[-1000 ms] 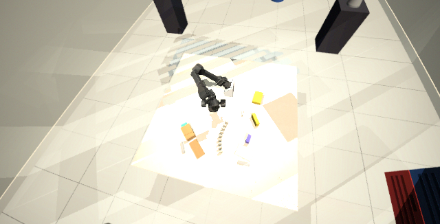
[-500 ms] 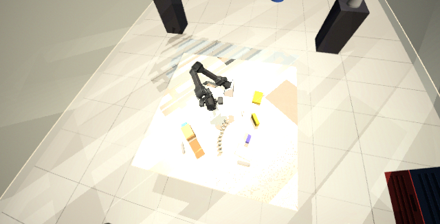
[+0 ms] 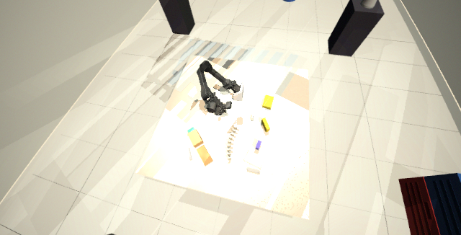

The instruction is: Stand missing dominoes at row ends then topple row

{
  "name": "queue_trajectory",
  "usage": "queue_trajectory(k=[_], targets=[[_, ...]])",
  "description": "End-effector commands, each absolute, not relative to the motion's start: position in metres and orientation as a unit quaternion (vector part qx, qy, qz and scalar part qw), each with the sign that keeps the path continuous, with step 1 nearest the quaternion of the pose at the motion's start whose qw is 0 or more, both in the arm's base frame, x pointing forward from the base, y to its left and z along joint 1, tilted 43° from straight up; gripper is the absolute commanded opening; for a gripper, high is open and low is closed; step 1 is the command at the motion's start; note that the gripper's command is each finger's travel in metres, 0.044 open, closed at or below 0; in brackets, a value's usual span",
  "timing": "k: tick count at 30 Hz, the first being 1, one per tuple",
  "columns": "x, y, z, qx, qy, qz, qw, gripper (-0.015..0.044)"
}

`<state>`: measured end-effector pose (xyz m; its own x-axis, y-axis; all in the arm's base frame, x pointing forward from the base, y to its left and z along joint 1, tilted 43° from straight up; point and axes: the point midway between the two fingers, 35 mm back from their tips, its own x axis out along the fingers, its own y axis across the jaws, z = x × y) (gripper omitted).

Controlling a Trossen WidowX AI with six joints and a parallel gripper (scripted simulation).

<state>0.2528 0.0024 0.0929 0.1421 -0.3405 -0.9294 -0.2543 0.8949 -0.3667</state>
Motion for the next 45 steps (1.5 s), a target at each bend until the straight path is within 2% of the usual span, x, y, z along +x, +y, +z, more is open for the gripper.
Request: queue_trajectory(k=[1, 29, 45], targets=[[0.252, 0.0, 0.085, -0.199, 0.639, -0.002, 0.743, 0.0028], [0.262, -0.014, 0.08, -0.177, 0.419, 0.132, 0.88, 0.0028], [0.257, -0.02, 0.098, -0.238, 0.233, 0.166, 0.928, 0.0028]])
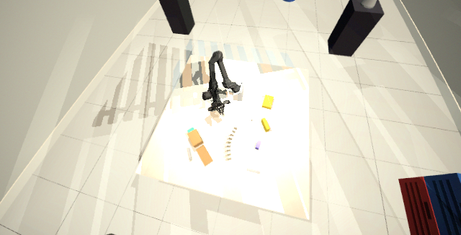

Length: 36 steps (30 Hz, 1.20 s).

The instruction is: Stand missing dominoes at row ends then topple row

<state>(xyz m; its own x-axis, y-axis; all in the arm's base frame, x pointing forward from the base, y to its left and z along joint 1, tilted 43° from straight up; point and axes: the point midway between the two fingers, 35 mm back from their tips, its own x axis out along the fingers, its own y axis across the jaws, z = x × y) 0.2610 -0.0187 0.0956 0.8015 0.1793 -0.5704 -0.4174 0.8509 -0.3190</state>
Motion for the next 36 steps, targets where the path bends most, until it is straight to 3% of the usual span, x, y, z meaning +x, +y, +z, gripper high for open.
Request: queue_trajectory(k=[1, 18, 36], targets=[[0.256, -0.02, 0.099, -0.245, 0.221, 0.167, 0.929, 0.0028], [0.232, -0.018, 0.115, -0.379, 0.04, 0.168, 0.909, 0.0028], [0.231, -0.017, 0.116, -0.384, 0.034, 0.168, 0.907, 0.0028]])
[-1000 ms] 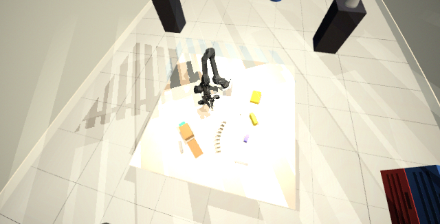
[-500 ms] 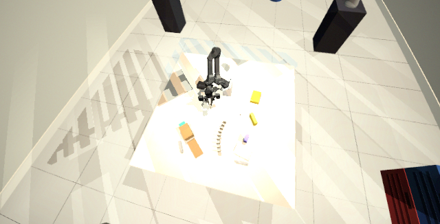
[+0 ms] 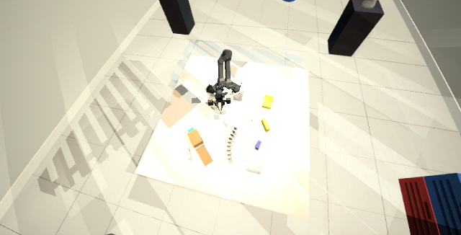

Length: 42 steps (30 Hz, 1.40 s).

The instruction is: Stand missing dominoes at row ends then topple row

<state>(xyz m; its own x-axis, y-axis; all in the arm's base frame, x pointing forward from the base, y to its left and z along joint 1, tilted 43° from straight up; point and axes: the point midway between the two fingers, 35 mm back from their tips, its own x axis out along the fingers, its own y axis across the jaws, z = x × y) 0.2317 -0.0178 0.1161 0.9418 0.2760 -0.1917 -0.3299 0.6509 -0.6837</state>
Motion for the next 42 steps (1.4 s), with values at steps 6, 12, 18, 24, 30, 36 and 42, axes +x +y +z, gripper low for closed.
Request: queue_trajectory(k=[6, 12, 18, 24, 30, 36, 42], targets=[[0.232, -0.019, 0.114, -0.384, 0.036, 0.169, 0.907, 0.0028], [0.235, -0.024, 0.109, -0.382, 0.044, 0.172, 0.907, 0.0028], [0.238, -0.029, 0.106, -0.382, 0.045, 0.172, 0.907, 0.0028], [0.241, -0.034, 0.103, -0.383, 0.045, 0.172, 0.906, 0.0028], [0.244, -0.04, 0.1, -0.383, 0.046, 0.173, 0.906, 0.0028], [0.246, -0.045, 0.096, -0.383, 0.046, 0.173, 0.906, 0.0028], [0.248, -0.051, 0.091, -0.384, 0.045, 0.173, 0.906, 0.0028]])
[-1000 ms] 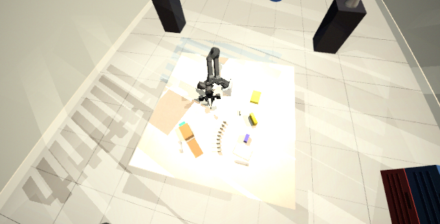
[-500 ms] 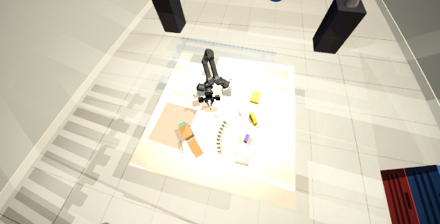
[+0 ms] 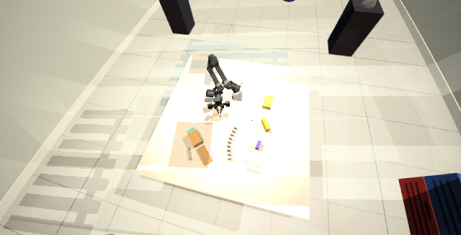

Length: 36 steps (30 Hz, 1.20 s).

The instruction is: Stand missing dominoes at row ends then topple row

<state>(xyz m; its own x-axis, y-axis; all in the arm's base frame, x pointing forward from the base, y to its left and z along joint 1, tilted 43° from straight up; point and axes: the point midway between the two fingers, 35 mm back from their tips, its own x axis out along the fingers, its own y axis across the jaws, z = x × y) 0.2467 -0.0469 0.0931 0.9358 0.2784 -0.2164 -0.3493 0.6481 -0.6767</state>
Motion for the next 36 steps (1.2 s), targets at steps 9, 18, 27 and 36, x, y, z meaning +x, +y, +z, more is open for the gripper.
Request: queue_trajectory(k=[9, 18, 27, 36], targets=[[0.251, -0.059, 0.083, -0.383, 0.045, 0.173, 0.906, 0.0028], [0.252, -0.066, 0.074, -0.383, 0.045, 0.172, 0.906, 0.0028], [0.252, -0.074, 0.064, -0.383, 0.043, 0.172, 0.907, 0.0028], [0.251, -0.08, 0.053, -0.383, 0.042, 0.171, 0.907, 0.0028]])
